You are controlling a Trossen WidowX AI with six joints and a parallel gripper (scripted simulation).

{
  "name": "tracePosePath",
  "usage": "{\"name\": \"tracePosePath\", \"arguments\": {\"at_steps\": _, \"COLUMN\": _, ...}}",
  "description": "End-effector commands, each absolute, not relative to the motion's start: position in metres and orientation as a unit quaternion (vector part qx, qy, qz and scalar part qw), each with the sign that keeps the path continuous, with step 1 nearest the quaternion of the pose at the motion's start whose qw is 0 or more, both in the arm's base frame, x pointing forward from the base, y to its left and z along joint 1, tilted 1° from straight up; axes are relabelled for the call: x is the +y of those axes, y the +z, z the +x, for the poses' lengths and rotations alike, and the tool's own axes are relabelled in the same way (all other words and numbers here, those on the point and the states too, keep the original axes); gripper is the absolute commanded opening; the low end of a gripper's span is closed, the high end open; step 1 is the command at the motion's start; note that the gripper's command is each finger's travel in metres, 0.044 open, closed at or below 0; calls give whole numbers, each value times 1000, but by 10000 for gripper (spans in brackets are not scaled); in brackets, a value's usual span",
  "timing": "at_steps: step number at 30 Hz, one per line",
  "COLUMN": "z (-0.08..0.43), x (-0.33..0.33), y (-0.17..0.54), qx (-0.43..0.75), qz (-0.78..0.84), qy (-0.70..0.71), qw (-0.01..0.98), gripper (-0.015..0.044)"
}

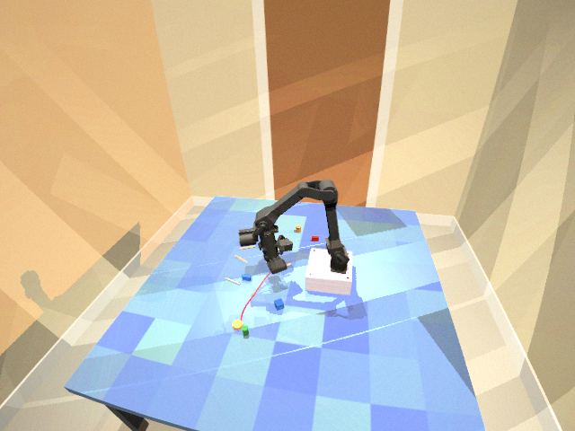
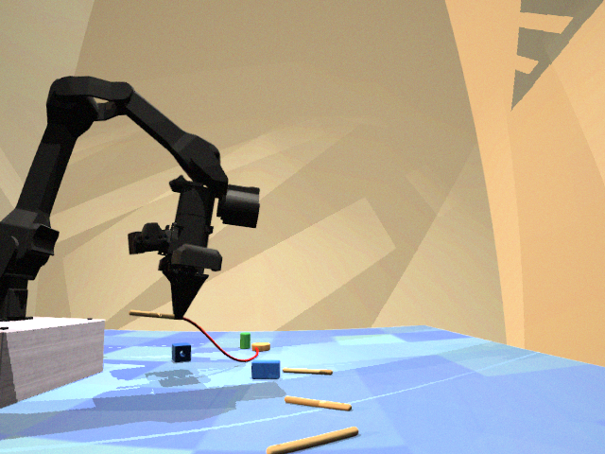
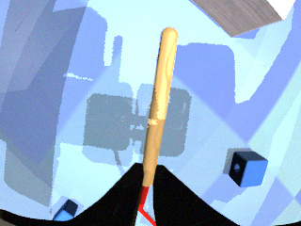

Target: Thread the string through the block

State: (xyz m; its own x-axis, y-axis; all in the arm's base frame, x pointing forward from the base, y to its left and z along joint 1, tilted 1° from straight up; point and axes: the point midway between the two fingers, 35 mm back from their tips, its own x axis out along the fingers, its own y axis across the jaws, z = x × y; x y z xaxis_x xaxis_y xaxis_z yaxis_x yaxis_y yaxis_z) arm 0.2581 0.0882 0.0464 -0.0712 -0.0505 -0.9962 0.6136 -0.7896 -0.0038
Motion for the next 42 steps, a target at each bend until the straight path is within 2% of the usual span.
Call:
{"name": "tracePosePath", "arguments": {"at_steps": 1, "z": 261, "x": 91, "y": 50, "qx": 216, "qz": 635, "qy": -702, "qw": 239, "gripper": 0}}
{"name": "tracePosePath", "arguments": {"at_steps": 42, "z": 269, "x": 125, "y": 94, "qx": 193, "qz": 580, "qy": -748, "qw": 260, "gripper": 0}}
